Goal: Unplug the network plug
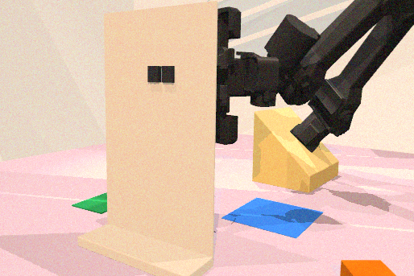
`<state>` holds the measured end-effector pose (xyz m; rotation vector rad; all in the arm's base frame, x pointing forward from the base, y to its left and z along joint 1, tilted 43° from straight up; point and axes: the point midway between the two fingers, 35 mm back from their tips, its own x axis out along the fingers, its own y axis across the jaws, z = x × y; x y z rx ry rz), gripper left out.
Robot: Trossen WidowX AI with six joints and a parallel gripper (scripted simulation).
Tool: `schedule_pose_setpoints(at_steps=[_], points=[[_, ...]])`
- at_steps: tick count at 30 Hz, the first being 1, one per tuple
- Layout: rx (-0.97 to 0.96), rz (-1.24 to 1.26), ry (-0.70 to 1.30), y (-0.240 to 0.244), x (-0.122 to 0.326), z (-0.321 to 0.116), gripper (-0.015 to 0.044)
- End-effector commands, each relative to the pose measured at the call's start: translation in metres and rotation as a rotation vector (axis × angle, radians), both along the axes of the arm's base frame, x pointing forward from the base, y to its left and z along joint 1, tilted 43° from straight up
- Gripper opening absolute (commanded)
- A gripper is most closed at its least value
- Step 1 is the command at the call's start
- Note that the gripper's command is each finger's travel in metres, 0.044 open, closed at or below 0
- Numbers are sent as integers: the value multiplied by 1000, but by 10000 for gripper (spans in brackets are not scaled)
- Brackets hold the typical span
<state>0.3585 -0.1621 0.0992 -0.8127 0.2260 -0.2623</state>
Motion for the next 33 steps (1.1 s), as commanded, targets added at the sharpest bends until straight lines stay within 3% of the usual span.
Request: schedule_pose_setpoints(at_steps=[1,33], points=[[4,3,3,2,-4,-1,0],[4,3,4,4,-23,-3,0]])
